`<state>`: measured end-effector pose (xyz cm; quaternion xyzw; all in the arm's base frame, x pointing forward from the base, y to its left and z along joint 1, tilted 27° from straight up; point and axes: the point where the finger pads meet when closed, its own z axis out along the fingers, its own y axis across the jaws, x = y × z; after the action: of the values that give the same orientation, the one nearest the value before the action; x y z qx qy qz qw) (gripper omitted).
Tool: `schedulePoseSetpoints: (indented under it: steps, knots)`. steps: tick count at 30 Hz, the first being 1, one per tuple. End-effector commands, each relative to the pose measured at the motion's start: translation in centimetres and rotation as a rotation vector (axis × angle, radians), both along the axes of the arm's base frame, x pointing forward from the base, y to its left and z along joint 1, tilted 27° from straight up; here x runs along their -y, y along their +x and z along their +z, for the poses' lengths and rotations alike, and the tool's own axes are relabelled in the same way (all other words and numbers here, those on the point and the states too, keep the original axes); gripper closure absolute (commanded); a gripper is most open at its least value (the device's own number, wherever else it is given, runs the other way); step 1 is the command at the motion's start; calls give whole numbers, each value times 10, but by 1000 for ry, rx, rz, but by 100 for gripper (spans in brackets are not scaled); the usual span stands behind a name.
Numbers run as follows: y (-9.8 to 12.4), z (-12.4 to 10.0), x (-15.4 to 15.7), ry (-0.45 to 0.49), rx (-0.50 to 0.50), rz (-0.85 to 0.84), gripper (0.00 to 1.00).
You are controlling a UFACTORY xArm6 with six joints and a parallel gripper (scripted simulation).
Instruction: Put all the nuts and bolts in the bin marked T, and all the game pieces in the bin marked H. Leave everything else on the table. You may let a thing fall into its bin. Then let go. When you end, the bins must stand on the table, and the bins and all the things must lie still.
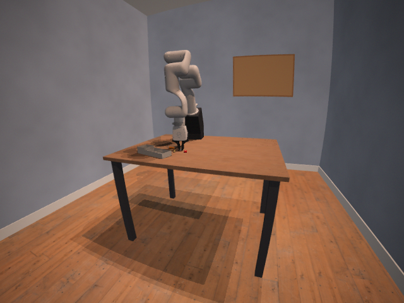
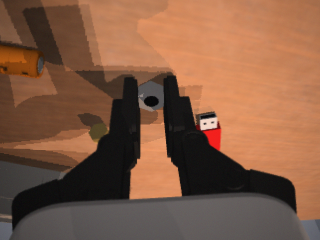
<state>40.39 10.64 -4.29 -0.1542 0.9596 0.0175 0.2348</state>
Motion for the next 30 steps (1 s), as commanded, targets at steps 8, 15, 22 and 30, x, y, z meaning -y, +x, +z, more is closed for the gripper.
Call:
schedulePoseSetpoints:
  steps: [8, 15, 22, 30]
  knots:
    - [0, 1, 0, 0, 1, 0, 100]
    - [-4, 9, 1, 0, 1, 0, 100]
    - [-13, 27, 3, 0, 1, 0, 100]
    - [-25, 51, 6, 0, 1, 0, 100]
